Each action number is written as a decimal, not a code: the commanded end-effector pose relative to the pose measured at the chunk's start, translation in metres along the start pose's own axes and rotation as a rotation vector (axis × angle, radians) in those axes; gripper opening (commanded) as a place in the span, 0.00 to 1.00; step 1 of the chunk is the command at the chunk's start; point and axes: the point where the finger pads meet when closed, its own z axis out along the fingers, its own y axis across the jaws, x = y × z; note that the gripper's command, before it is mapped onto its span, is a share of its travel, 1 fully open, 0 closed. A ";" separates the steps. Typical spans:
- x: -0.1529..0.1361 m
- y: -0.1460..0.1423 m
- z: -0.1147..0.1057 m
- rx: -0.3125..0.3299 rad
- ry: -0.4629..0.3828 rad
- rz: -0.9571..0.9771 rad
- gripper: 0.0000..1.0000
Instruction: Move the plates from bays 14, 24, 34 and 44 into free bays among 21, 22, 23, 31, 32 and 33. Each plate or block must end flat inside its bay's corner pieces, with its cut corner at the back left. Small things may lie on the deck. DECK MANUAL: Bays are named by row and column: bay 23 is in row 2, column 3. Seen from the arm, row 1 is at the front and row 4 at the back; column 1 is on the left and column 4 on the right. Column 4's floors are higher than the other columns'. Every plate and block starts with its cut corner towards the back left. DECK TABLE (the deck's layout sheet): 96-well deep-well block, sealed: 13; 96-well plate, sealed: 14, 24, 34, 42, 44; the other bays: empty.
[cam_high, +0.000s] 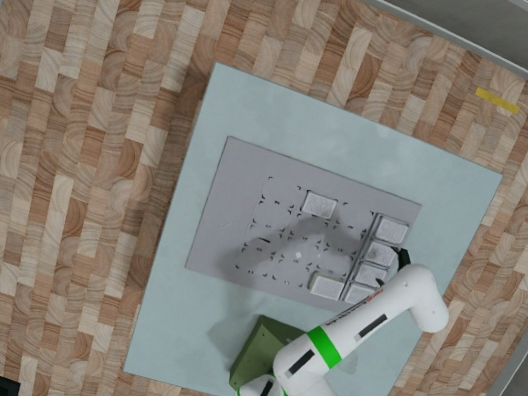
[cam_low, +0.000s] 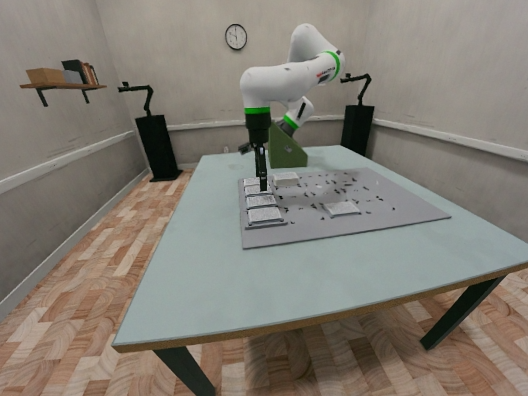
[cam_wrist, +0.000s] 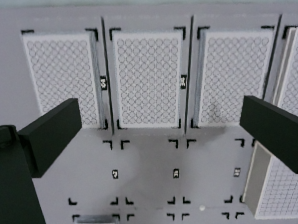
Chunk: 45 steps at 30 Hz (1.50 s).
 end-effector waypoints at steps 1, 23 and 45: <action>0.013 -0.001 -0.003 0.001 0.001 0.000 1.00; 0.038 -0.001 -0.005 0.001 0.001 -0.001 1.00; 0.038 -0.001 -0.005 0.001 0.001 -0.001 1.00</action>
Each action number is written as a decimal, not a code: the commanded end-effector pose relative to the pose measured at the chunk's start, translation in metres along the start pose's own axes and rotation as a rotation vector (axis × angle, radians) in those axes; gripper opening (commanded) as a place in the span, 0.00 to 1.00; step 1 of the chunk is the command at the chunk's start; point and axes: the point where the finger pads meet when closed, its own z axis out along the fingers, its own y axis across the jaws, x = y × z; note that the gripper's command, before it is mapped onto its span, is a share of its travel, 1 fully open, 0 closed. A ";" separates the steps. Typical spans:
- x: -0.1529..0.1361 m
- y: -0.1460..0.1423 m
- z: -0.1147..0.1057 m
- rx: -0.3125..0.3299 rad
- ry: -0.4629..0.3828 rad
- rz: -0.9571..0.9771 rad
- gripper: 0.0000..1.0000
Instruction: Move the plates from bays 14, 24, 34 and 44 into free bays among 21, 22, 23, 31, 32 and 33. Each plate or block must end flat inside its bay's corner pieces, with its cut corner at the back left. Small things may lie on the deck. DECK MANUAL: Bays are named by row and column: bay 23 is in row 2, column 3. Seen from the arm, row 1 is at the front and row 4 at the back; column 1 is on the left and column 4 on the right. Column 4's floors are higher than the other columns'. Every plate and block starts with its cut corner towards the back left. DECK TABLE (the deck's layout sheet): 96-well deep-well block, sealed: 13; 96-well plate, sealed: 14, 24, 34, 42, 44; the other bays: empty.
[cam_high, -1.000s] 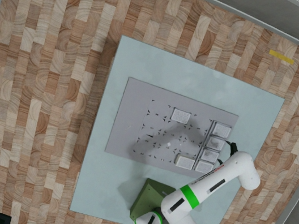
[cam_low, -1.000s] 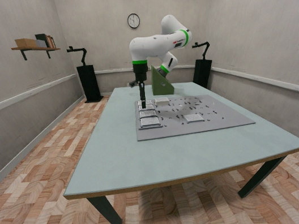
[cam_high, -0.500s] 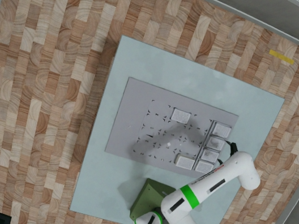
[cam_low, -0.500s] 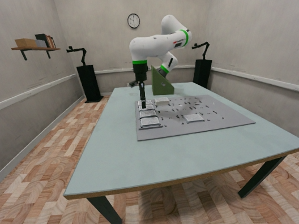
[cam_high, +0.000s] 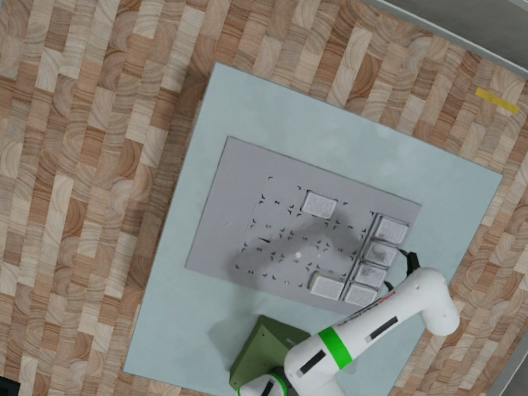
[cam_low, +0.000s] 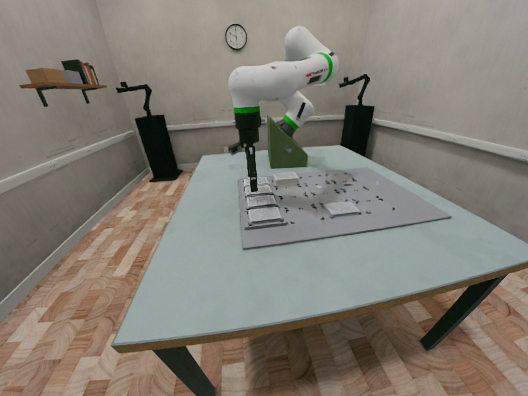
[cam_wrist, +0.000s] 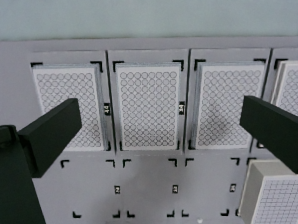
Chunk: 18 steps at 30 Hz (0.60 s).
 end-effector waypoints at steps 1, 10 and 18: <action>0.000 -0.001 -0.002 0.002 0.002 0.000 1.00; 0.000 -0.001 -0.002 0.002 0.002 0.000 1.00; 0.000 -0.024 -0.002 0.002 0.002 0.000 1.00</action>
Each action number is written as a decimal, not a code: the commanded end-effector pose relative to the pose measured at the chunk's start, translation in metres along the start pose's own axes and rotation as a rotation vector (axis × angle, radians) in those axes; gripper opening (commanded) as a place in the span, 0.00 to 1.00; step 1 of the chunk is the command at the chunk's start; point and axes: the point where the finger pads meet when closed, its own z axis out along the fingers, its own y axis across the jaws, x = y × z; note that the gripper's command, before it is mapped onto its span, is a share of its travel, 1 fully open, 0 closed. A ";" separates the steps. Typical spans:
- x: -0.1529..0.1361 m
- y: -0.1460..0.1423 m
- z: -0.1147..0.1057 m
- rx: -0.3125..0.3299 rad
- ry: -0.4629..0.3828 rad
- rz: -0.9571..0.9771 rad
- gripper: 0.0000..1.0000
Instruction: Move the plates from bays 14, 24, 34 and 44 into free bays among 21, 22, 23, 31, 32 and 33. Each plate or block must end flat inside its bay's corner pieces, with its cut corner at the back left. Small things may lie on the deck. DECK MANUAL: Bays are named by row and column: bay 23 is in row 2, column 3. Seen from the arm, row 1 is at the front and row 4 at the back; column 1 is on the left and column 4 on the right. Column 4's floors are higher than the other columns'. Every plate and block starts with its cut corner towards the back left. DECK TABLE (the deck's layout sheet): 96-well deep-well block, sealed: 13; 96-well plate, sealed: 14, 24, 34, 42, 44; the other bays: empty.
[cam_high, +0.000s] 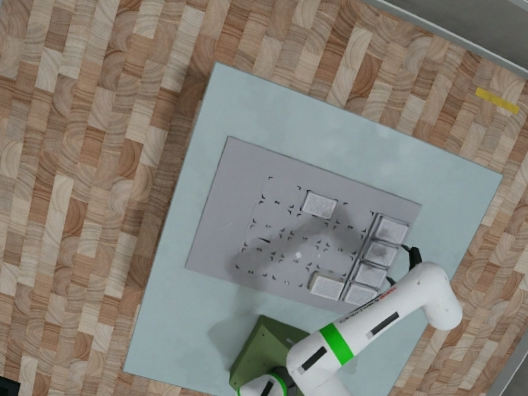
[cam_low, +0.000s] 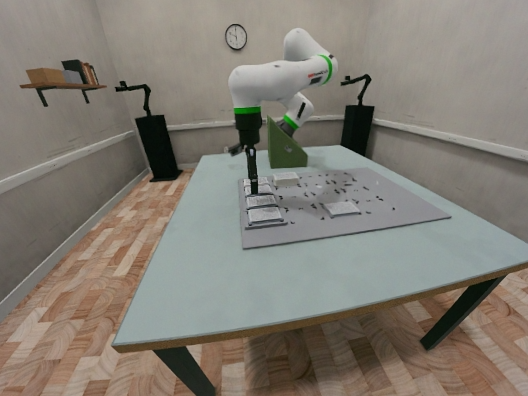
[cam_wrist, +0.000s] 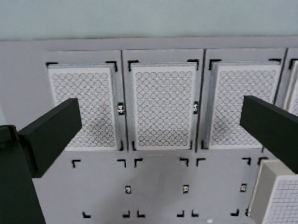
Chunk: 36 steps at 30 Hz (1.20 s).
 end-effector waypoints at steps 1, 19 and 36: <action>0.001 -0.008 -0.002 0.001 0.001 0.000 1.00; 0.001 -0.072 -0.002 0.001 0.001 0.000 1.00; 0.001 -0.087 -0.002 0.001 0.001 0.000 1.00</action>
